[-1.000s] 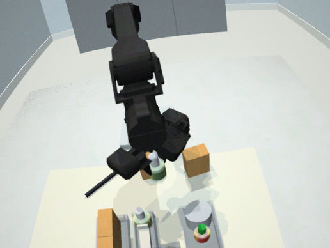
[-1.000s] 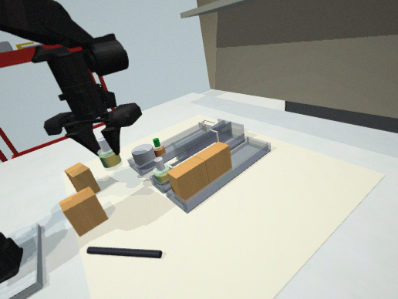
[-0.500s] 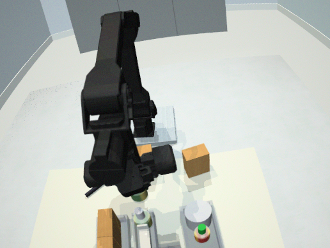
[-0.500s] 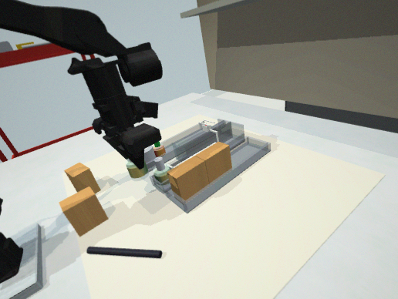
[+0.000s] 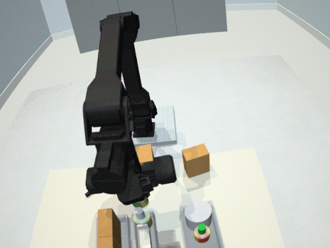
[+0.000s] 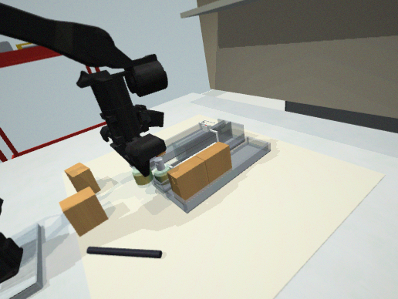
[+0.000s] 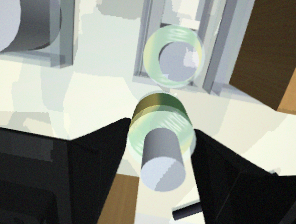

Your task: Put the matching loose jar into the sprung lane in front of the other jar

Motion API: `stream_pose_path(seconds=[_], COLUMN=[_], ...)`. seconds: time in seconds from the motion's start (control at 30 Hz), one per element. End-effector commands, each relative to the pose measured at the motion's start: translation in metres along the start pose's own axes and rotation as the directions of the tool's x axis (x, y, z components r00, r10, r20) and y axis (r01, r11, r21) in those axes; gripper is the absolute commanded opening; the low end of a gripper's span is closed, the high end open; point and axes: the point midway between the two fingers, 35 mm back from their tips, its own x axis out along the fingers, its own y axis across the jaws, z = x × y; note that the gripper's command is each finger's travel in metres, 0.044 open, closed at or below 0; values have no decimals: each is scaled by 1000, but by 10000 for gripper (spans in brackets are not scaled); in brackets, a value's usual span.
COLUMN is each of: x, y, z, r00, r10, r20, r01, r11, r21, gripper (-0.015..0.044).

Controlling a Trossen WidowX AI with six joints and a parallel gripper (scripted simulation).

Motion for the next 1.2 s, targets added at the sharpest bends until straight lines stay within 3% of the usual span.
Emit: stream_pose_path(seconds=[0.0,1.17], x=[5,5], y=[0,0], z=[0,13], r00=[1000,1000], r10=[-1,-1], r20=[-8,-7], r01=[1,1], r11=[1000,1000], r21=[6,6], gripper=[0,0])
